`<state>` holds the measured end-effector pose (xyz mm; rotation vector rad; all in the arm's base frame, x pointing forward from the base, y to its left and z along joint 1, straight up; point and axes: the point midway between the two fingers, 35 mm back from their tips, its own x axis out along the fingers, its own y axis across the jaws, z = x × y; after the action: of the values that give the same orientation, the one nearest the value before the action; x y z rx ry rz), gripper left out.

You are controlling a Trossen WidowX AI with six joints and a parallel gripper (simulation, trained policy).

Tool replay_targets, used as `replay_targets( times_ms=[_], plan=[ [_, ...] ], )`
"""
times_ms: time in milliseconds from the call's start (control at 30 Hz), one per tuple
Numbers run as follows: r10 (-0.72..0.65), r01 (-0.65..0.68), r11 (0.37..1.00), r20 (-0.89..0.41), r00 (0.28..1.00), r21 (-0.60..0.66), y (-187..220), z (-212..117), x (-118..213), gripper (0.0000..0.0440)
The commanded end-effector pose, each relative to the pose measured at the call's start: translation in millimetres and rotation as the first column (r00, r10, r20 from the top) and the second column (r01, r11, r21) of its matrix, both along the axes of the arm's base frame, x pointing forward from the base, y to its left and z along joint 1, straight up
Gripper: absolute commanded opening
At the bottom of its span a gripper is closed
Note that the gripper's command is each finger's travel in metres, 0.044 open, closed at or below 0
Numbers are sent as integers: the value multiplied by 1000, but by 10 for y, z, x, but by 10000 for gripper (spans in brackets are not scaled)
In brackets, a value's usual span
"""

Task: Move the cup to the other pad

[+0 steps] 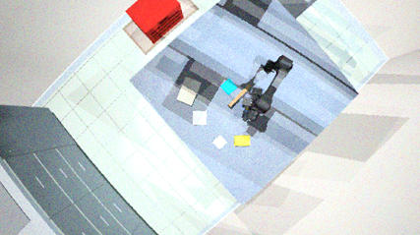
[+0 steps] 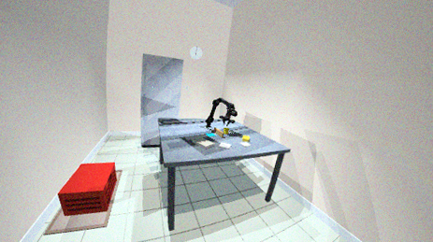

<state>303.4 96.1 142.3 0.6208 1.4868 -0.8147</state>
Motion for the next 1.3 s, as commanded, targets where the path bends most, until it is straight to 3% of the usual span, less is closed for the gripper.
replay_targets(
  times_ms=[0,633,900,1267],
  plan=[
    [-8,8,1000,-23,1000,-19,-6,-133,-11,191],
    [47,-51,998,-82,995,-44,-37,-775,-68,185],
    [84,-87,995,-65,994,-45,-79,-824,-55,7],
    [64,-65,997,-31,997,-34,-114,-639,-38,0]
  ],
)
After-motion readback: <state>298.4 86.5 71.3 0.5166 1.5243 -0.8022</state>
